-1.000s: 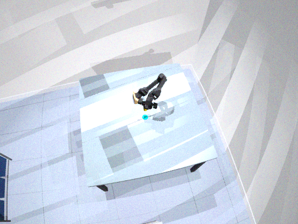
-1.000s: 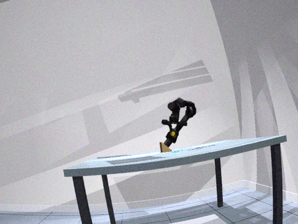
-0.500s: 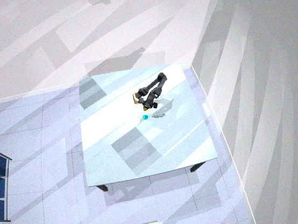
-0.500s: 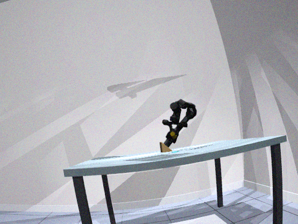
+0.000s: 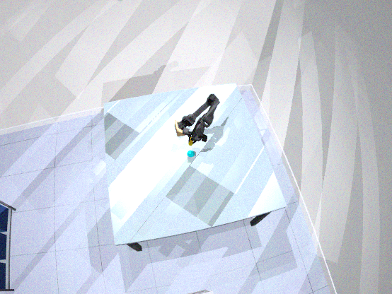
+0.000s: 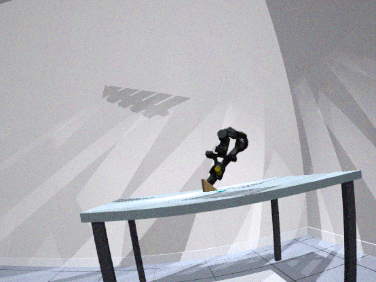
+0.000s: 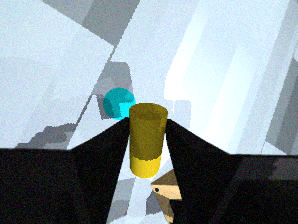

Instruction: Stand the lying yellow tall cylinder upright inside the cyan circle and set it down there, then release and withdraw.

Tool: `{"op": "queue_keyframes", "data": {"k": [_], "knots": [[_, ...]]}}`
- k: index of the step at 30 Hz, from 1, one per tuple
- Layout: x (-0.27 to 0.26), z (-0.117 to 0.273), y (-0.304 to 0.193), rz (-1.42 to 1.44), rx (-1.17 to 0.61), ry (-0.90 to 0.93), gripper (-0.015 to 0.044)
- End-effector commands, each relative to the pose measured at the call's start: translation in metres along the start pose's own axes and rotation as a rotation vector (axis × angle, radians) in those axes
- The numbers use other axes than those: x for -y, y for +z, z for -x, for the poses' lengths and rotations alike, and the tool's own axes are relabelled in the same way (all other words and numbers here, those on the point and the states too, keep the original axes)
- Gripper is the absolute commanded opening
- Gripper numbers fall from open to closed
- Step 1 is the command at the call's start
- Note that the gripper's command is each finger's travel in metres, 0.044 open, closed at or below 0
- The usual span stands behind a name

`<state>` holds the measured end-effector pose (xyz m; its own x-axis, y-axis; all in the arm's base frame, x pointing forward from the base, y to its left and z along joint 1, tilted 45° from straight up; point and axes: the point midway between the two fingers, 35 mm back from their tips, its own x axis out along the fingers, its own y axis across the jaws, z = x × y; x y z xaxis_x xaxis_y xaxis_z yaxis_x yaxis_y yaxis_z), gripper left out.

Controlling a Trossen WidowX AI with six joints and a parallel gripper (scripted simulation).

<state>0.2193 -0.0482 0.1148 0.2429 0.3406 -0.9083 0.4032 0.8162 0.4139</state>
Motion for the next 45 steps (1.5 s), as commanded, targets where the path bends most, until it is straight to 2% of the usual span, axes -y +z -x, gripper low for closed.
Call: {"op": "queue_keyframes", "data": {"k": [1, 45], "knots": [[0.0009, -0.0008, -0.0016, -0.008, 0.022, -0.012, 0.0105], [0.0027, -0.0036, -0.0087, -0.045, 0.297, -0.067, 0.0105]]}}
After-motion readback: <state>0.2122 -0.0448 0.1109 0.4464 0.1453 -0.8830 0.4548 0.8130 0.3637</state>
